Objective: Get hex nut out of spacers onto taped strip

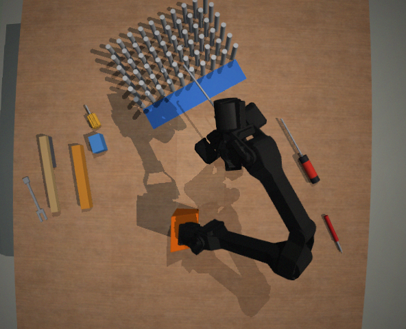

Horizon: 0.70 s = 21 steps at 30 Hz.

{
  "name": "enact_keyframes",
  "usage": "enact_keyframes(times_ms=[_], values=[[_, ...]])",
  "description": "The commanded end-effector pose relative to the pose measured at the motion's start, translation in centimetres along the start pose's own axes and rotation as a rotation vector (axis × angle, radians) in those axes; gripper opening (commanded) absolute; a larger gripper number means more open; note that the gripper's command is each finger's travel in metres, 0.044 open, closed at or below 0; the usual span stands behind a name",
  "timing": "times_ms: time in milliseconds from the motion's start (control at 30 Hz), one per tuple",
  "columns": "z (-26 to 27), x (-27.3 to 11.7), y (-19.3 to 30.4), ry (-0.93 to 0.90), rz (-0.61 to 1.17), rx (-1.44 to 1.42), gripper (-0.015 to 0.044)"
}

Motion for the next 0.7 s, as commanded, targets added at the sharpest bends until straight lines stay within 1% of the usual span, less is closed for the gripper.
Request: enact_keyframes(times_ms=[0, 233, 333, 667], values=[[1.3, 0.2, -2.0, -0.044, -0.030, 0.110, 0.0000], [1.3, 0.2, -2.0, -0.044, -0.030, 0.110, 0.0000], [1.2, 0.8, -1.9, -0.041, -0.030, 0.111, 0.0000], [0.0, 6.2, -2.3, -0.021, -0.029, 0.118, 0.0000]])
Point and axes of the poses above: the point midway between the two fingers, 35 mm back from their tips, its own x axis out along the fingers, its own z axis across the jaws, y = z × x, the point moved 1 cm from there along -x, back along the fingers, and after that the axes turned 3 degrees about x, right-handed, at the moved point
